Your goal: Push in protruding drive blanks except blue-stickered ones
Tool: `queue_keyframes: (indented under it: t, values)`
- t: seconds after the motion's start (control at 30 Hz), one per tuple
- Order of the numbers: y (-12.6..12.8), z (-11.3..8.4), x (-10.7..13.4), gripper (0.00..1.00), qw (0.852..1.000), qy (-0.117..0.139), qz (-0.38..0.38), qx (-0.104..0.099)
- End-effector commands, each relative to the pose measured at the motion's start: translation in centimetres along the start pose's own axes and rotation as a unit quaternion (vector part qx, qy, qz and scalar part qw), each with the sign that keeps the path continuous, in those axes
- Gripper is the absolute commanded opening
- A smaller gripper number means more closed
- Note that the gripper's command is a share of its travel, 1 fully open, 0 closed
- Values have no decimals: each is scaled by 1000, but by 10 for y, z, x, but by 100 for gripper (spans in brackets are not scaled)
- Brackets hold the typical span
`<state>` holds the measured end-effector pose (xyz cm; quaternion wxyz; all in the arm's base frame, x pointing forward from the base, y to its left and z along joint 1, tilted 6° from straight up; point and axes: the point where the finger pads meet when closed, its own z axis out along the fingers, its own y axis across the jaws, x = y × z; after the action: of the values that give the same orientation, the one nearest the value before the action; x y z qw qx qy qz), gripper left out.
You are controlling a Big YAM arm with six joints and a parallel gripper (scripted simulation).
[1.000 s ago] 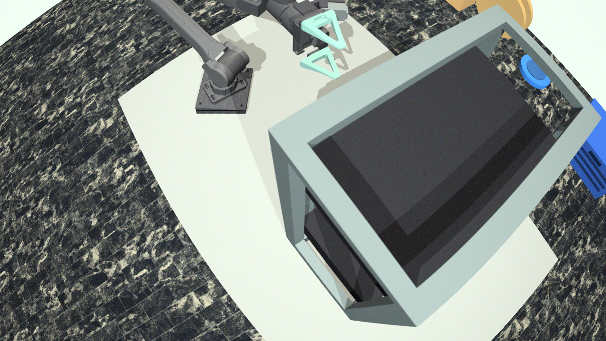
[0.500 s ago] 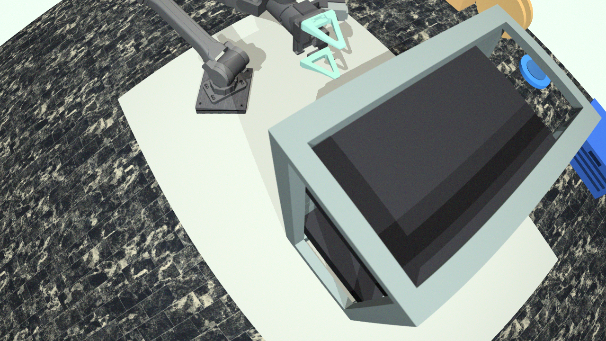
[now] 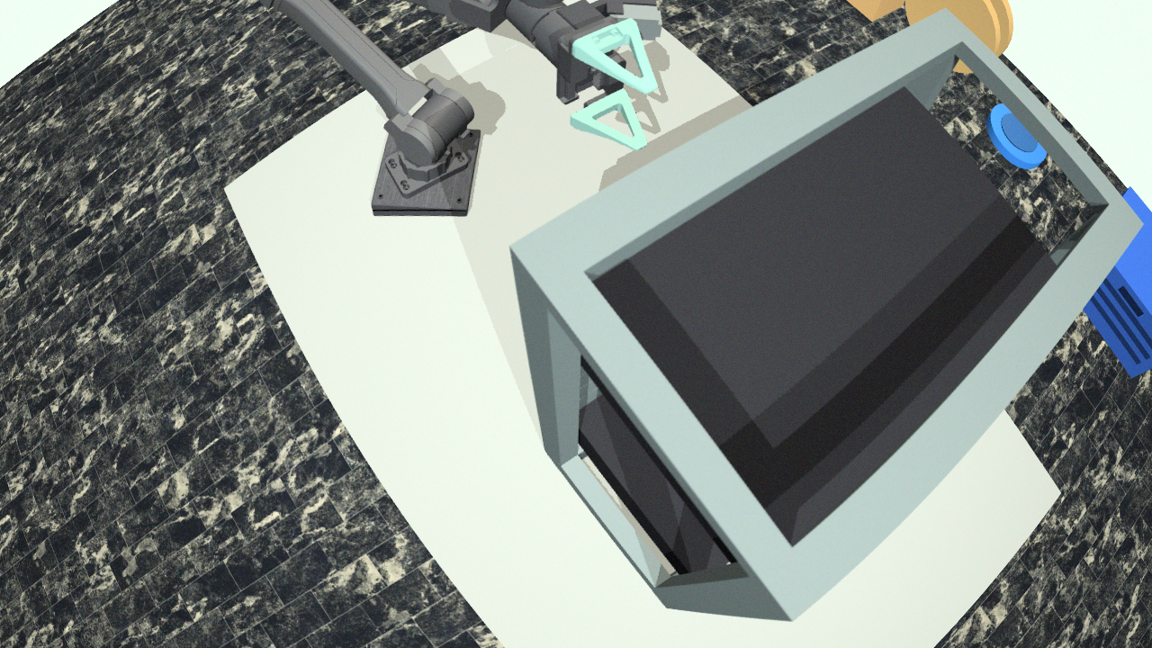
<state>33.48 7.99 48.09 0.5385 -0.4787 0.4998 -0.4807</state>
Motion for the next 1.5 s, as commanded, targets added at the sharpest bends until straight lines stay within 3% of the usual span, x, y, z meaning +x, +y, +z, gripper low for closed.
queue_keyframes:
  t: [0.0,0.17,0.43,0.5,0.53,1.03,1.47]
  values:
    - [-57,-2,-2,100,999,-3,14,47]
    - [-53,-4,3,100,999,1,11,39]
    - [-56,-27,30,100,999,0,17,43]
    - [-19,-24,40,100,1000,3,9,13]
    - [-15,-26,45,100,1000,3,9,10]
    - [-16,-53,89,100,1000,3,10,11]
    - [-16,-57,93,100,1000,-1,9,12]
